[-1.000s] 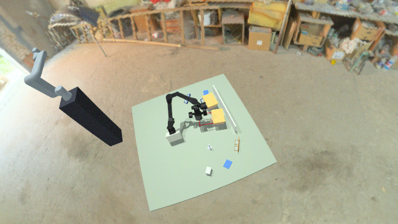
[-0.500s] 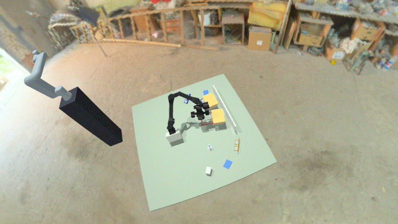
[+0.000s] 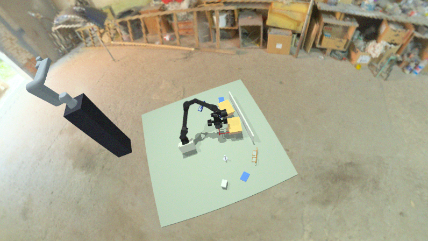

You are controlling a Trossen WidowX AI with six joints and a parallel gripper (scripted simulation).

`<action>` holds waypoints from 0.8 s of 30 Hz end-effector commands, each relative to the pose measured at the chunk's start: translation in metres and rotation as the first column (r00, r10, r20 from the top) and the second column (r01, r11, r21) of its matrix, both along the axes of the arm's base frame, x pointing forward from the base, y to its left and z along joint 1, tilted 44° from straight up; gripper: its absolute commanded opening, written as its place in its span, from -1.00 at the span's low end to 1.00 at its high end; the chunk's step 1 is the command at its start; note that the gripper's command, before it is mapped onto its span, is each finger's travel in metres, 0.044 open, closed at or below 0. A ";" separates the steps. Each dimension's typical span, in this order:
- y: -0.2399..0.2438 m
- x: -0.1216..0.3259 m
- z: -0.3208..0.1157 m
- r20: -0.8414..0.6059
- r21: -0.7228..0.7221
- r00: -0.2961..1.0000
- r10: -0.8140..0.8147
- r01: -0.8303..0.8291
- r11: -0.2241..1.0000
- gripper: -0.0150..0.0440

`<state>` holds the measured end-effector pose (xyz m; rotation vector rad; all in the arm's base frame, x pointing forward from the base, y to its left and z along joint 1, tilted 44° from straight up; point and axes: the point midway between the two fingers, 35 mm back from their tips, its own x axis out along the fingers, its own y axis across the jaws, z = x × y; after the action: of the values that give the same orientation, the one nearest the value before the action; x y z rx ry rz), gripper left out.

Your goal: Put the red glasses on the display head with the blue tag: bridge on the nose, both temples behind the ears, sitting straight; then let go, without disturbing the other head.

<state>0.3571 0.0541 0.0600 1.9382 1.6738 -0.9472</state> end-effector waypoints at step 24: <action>-0.008 0.041 -0.004 0.003 0.003 1.000 0.002 -0.002 1.000 -0.49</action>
<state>0.3933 0.0468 0.0566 1.9387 1.6721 -0.9440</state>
